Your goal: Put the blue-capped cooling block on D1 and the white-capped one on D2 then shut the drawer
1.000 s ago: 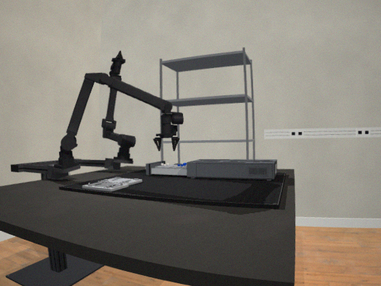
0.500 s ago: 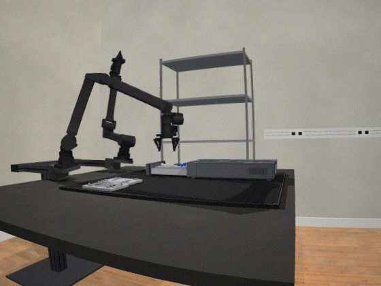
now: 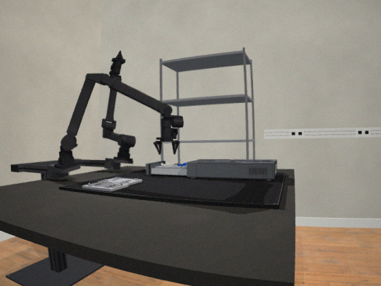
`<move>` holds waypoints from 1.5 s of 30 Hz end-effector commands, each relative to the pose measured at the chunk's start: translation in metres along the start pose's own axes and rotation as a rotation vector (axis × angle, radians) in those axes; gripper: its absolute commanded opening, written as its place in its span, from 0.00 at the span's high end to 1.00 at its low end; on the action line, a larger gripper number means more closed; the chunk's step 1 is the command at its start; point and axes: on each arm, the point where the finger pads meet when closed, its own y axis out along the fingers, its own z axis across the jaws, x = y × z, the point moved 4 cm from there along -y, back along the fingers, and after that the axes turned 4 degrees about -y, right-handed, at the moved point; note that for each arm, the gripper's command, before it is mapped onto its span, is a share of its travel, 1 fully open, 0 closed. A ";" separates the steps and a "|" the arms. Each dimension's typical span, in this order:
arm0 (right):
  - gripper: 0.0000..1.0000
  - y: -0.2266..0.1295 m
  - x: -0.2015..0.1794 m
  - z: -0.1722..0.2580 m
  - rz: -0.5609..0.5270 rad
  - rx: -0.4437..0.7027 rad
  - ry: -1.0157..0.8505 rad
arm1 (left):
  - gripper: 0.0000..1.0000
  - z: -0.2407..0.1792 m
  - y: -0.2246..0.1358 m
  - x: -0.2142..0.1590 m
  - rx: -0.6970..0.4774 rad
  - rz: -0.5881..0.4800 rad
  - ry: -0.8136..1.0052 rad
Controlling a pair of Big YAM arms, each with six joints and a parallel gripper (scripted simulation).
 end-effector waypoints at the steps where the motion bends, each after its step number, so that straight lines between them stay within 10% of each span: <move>1: 0.00 0.008 0.007 -0.009 0.005 0.007 -0.017 | 1.00 -0.001 0.008 -0.021 0.002 0.034 0.008; 45: 0.00 0.064 0.004 0.000 0.006 0.006 -0.013 | 1.00 -0.001 0.008 -0.021 0.002 0.034 0.008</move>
